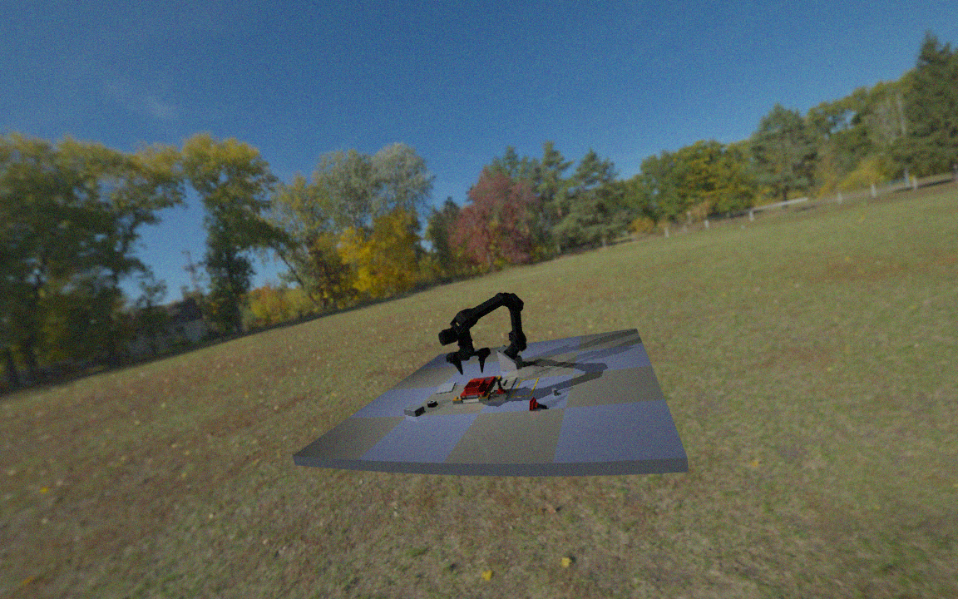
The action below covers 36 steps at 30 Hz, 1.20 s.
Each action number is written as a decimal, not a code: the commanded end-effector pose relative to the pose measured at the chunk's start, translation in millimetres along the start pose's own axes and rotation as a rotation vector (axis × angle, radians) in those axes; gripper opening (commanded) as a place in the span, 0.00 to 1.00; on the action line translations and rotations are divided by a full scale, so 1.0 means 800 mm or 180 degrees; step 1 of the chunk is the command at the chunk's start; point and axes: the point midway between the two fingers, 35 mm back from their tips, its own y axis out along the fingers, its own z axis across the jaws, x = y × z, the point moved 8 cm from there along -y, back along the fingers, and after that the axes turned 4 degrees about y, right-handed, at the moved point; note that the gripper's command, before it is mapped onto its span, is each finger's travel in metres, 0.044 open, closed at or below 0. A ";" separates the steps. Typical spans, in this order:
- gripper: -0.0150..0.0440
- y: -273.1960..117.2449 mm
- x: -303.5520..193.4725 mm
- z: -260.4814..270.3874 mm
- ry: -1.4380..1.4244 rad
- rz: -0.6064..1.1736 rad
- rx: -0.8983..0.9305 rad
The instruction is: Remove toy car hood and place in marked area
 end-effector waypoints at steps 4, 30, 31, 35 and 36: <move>1.00 0.008 0.000 0.000 0.0019 -0.0001 0.0014; 1.00 0.035 -0.001 -0.001 0.0018 -0.0002 0.0016; 1.00 0.036 -0.001 -0.001 0.0018 -0.0002 0.0016; 1.00 0.040 -0.001 -0.001 0.0018 -0.0002 0.0017; 1.00 0.041 -0.001 -0.001 0.0018 -0.0002 0.0017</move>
